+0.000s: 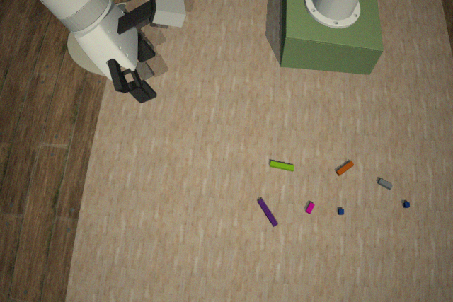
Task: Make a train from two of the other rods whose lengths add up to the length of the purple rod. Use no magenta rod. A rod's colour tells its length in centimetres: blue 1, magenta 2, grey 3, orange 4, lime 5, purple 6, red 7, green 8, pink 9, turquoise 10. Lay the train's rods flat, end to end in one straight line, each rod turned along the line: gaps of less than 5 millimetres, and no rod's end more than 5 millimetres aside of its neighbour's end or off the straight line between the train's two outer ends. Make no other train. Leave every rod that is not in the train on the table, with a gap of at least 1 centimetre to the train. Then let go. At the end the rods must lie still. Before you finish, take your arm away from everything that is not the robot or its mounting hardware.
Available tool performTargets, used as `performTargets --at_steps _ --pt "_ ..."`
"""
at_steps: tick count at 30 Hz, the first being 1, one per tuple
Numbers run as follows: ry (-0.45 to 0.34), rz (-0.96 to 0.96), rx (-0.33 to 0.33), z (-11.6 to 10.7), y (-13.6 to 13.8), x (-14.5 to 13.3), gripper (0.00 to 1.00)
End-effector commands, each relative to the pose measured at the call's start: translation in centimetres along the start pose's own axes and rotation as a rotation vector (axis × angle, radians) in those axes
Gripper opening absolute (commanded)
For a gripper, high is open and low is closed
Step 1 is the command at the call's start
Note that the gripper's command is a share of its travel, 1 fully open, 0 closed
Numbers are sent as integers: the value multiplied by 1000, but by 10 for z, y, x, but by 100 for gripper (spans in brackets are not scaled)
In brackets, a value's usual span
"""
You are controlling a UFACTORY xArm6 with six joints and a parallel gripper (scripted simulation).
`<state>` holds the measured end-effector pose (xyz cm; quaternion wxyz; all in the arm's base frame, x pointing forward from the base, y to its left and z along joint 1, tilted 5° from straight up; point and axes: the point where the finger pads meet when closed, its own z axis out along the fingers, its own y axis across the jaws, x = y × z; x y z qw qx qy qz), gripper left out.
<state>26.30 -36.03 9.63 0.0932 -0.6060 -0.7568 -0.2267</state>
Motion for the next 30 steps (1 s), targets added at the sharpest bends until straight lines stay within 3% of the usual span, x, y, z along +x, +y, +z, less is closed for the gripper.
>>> performTargets --at_steps 1,21,30 --pt "-4 -1 -1 -2 1 -1 100" --pt "-6 8 3 1 3 0 100" --pt "-39 174 62 48 36 14 100"
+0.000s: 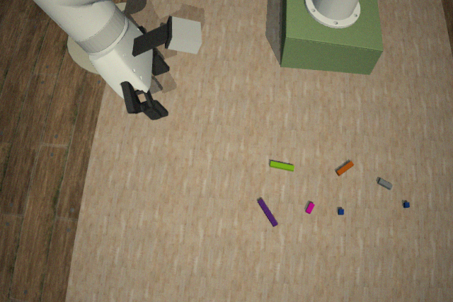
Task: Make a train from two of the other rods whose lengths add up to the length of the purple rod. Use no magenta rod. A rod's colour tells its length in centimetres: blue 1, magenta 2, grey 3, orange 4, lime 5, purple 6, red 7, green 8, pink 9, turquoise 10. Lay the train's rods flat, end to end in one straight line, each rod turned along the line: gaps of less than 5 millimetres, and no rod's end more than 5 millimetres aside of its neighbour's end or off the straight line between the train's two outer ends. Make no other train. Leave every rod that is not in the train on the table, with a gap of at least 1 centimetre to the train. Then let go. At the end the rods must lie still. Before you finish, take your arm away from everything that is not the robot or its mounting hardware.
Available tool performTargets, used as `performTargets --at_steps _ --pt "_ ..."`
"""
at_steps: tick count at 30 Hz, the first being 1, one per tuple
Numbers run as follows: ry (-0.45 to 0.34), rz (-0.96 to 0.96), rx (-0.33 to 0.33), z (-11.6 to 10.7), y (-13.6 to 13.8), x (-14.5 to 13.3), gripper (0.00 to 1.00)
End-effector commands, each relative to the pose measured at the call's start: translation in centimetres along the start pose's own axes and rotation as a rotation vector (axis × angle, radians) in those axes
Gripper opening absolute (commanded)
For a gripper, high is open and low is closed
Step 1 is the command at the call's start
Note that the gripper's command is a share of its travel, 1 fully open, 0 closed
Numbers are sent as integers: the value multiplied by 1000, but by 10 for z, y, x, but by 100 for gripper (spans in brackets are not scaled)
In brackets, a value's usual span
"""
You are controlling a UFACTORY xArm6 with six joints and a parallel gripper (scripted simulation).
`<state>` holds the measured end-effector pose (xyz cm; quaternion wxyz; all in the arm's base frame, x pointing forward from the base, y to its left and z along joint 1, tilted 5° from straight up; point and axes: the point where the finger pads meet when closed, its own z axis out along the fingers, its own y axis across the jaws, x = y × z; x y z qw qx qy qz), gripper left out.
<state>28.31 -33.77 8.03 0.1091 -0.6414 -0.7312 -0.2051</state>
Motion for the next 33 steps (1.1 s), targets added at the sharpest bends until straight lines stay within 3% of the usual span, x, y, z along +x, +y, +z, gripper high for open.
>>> performTargets --at_steps 1,2,4,6,10,15,17,18,21,23,25,31,33 --pt "-26 79 28 20 16 8 100" --pt "-36 116 39 30 23 13 100" --pt "-36 116 39 30 23 13 100" --pt "-62 198 63 53 36 25 100" --pt "-78 243 74 65 43 32 100" --pt "-131 375 99 102 59 56 100" --pt "-135 384 100 104 60 58 100" --pt "-157 432 105 118 64 68 100" --pt "-157 432 105 118 64 68 100" --pt "-202 526 109 143 71 88 100" --pt "-202 526 109 143 71 88 100" --pt "-270 658 98 177 75 119 100" --pt "-270 658 98 177 75 119 100"
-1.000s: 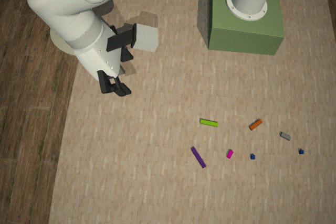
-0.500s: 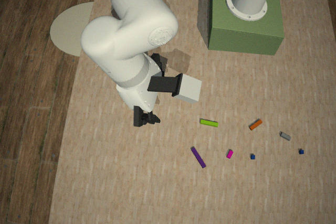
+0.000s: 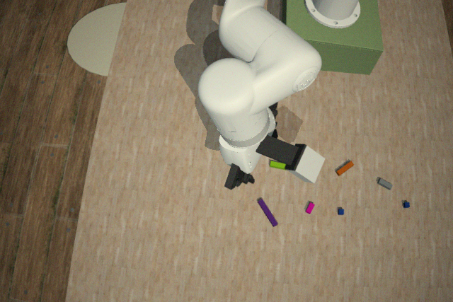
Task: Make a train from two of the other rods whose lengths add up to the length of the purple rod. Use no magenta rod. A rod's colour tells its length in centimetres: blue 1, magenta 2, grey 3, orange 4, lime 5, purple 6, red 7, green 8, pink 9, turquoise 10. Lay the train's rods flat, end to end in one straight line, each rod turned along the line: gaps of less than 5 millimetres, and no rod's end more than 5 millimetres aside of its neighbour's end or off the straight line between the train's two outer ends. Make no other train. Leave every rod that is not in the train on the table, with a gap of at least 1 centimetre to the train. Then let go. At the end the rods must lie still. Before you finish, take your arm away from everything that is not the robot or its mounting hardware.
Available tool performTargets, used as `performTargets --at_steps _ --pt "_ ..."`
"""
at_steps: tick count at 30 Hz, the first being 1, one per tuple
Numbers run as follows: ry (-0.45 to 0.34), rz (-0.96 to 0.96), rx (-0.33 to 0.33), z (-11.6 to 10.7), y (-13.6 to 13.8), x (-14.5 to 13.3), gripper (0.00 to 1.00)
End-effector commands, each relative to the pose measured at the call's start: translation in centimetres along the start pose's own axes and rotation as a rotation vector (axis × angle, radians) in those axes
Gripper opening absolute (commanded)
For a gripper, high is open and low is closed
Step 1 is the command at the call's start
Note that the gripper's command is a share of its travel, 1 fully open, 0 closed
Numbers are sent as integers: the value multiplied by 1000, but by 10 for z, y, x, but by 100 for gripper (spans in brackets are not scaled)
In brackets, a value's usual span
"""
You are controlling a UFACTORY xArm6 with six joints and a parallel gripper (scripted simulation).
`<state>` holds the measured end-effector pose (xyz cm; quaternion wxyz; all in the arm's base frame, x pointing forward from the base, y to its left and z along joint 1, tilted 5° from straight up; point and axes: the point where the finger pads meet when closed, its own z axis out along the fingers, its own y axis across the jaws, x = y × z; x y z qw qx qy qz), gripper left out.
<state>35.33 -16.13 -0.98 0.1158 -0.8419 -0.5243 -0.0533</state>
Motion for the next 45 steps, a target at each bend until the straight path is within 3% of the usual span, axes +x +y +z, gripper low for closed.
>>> performTargets --at_steps 1,20,45 --pt "-54 97 -20 17 -8 24 100" --pt "-127 352 -106 60 -53 79 100" --pt "-130 374 -116 63 -58 83 100"
